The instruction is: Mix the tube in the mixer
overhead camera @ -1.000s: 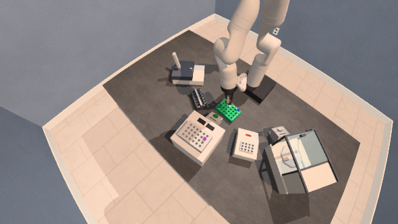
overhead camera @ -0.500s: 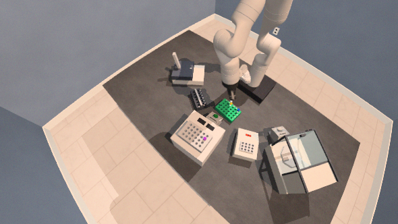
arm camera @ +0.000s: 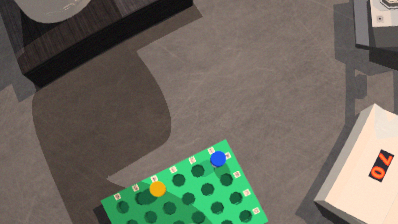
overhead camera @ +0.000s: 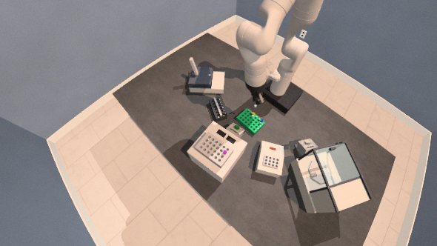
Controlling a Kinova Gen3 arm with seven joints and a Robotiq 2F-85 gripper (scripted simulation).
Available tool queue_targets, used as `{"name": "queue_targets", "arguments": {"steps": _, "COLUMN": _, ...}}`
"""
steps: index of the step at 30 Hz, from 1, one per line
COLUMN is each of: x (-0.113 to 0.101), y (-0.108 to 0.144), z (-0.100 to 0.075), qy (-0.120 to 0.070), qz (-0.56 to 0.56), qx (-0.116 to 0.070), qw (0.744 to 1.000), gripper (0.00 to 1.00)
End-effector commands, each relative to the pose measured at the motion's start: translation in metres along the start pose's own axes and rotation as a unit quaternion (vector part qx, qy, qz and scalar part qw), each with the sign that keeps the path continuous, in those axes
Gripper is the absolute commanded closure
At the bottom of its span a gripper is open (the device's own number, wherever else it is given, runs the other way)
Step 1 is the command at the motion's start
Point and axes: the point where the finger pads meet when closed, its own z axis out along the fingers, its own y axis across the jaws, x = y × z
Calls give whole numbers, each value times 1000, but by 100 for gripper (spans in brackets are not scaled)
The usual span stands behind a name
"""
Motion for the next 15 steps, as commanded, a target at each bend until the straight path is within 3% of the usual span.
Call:
{"name": "queue_targets", "arguments": {"steps": 1, "x": 2, "y": 0, "z": -9, "qy": 0, "qz": -26, "qx": 5, "qw": 1000, "gripper": 79}}
{"name": "queue_targets", "arguments": {"steps": 8, "x": 6, "y": 0, "z": -31, "qy": 0, "qz": -94, "qx": 19, "qw": 995, "gripper": 79}}
{"name": "queue_targets", "arguments": {"steps": 15, "x": 6, "y": 0, "z": -31, "qy": 0, "qz": -143, "qx": 30, "qw": 989, "gripper": 79}}
